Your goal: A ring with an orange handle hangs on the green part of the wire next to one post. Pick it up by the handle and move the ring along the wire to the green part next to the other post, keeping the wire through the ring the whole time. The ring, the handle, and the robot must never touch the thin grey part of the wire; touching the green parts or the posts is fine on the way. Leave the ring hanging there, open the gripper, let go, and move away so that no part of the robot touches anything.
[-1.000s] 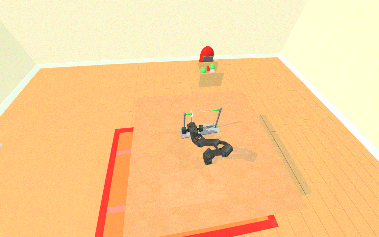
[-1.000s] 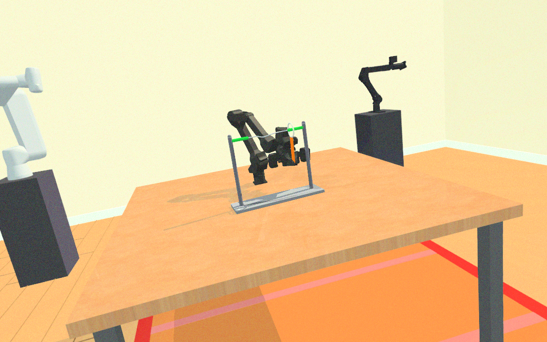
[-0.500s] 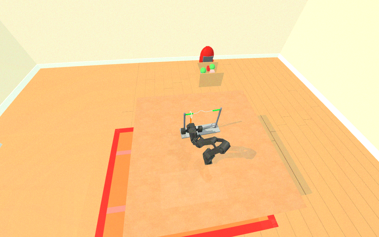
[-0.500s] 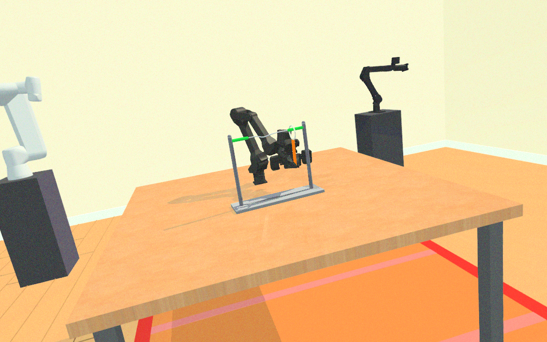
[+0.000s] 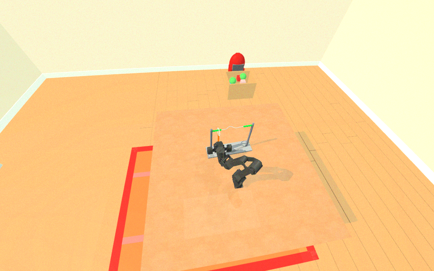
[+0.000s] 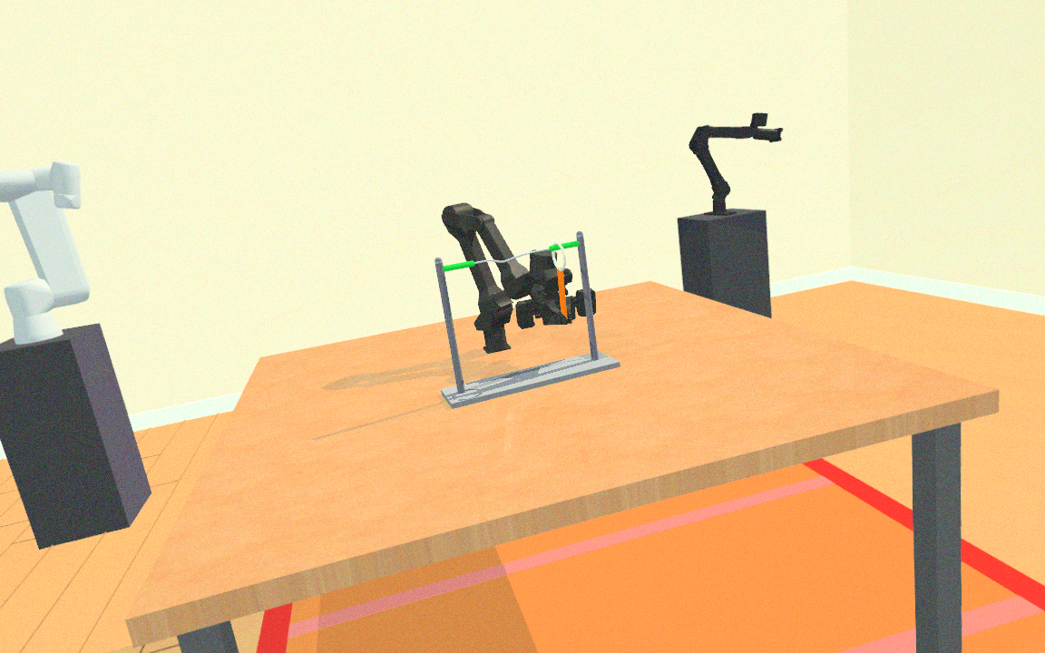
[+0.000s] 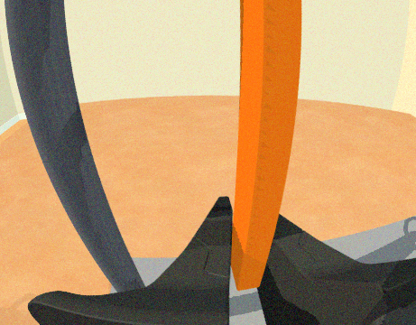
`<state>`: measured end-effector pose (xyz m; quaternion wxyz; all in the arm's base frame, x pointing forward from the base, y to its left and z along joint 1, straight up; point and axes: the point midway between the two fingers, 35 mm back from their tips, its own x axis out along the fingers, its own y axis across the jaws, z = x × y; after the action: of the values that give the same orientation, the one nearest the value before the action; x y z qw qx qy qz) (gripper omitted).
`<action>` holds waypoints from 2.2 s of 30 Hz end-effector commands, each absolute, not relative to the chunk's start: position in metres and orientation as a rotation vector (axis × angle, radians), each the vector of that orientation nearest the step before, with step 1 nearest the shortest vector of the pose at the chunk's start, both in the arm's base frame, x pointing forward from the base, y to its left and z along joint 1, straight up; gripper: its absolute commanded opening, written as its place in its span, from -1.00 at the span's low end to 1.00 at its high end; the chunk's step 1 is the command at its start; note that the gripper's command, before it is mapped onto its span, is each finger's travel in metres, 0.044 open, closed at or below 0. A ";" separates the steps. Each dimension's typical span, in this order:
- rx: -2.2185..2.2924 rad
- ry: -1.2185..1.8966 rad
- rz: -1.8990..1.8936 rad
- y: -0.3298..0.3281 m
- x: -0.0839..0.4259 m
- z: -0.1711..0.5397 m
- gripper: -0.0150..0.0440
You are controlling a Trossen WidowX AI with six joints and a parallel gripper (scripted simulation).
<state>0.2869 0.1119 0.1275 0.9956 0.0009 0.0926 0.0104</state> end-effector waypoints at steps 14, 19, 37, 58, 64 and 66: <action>0.001 0.186 0.020 0.112 0.287 0.127 -0.64; 0.001 0.186 0.020 0.112 0.287 0.127 -0.20; 0.005 0.191 0.019 0.113 0.257 0.134 0.05; 0.005 0.190 0.018 0.111 0.237 0.136 0.05; 0.005 0.190 0.018 0.111 0.237 0.136 0.05; 0.005 0.190 0.018 0.111 0.237 0.136 0.05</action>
<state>0.2377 0.1115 0.1367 0.9955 0.0018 0.0947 0.0105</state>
